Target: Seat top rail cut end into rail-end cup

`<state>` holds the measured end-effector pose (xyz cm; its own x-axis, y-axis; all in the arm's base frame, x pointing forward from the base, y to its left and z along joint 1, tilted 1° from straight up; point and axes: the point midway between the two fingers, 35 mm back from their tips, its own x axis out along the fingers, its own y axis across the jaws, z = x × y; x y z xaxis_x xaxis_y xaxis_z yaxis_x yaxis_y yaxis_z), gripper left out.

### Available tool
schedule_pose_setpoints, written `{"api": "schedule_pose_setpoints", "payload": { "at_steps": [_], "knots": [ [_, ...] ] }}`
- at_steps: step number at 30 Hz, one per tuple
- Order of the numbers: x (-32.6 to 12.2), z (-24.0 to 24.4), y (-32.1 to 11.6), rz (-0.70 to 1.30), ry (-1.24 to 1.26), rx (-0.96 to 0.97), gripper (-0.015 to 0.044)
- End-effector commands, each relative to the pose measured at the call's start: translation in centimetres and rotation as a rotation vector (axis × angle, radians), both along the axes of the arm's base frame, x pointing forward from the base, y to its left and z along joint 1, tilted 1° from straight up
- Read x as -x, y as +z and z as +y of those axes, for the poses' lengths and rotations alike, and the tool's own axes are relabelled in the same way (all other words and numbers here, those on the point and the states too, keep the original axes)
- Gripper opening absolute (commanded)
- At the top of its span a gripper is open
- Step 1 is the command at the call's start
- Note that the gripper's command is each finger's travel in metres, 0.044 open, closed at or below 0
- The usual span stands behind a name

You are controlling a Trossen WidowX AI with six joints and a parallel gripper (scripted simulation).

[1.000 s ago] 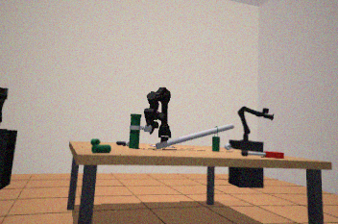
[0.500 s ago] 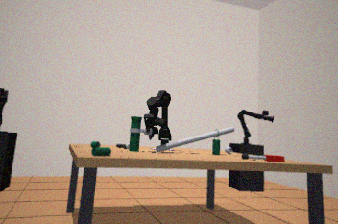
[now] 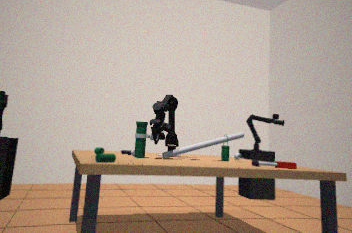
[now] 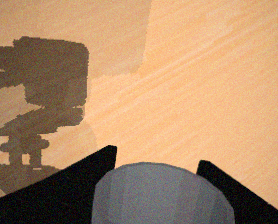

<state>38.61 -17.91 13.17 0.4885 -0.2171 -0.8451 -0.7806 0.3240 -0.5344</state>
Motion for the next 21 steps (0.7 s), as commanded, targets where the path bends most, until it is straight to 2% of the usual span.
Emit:
{"api": "schedule_pose_setpoints", "payload": {
  "at_steps": [1, 21],
  "knots": [
    [0.3, 0.2, 0.0, 0.0, 0.049, 0.001, 0.0],
    [1.7, 0.6, -0.1, 0.006, 0.207, 0.007, 0.0]
  ]
}}
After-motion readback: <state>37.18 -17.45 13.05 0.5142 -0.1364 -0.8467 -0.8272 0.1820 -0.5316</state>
